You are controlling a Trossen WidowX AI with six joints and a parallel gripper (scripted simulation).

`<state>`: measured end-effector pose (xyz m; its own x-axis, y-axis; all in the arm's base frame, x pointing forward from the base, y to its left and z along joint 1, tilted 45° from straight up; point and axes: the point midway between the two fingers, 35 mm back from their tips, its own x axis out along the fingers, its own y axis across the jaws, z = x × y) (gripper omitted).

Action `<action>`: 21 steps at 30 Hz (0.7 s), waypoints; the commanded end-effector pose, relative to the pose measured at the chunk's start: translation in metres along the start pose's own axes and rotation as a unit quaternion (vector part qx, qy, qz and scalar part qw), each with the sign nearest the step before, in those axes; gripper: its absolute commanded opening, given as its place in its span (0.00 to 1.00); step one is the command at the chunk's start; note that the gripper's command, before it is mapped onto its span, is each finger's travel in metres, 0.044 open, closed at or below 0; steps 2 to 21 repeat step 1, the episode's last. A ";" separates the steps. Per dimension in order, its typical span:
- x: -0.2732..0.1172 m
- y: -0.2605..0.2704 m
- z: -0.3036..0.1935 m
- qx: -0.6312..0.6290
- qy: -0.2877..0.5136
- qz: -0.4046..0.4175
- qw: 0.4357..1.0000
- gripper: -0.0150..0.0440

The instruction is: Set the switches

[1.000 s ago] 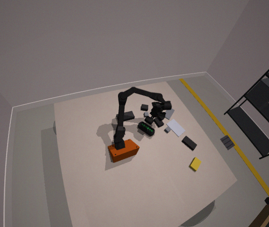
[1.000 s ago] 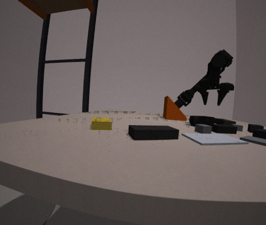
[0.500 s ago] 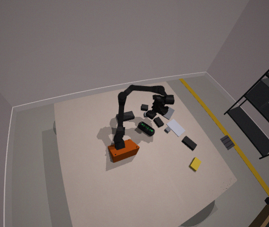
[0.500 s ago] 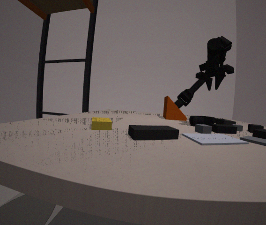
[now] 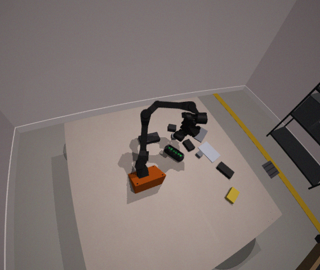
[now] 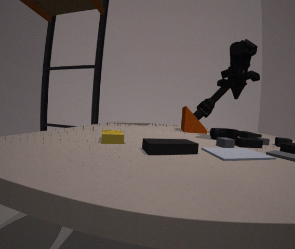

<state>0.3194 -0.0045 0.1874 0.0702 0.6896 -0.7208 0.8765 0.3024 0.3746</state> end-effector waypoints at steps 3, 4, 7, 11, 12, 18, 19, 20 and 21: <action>0.000 -0.001 0.000 -0.002 -0.001 -0.002 1.000 0.25; 0.000 -0.001 0.000 -0.002 -0.001 -0.002 1.000 0.25; 0.000 -0.001 0.000 -0.002 -0.001 -0.002 1.000 0.25; 0.000 -0.001 0.000 -0.002 -0.001 -0.002 1.000 0.25; 0.000 -0.001 0.000 -0.002 -0.001 -0.002 1.000 0.25; 0.000 -0.001 0.000 -0.002 -0.001 -0.002 1.000 0.25; 0.000 -0.001 0.000 -0.002 -0.001 -0.002 1.000 0.25; 0.000 -0.001 0.000 -0.002 -0.001 -0.002 1.000 0.25; 0.000 -0.001 0.000 -0.002 -0.001 -0.002 1.000 0.25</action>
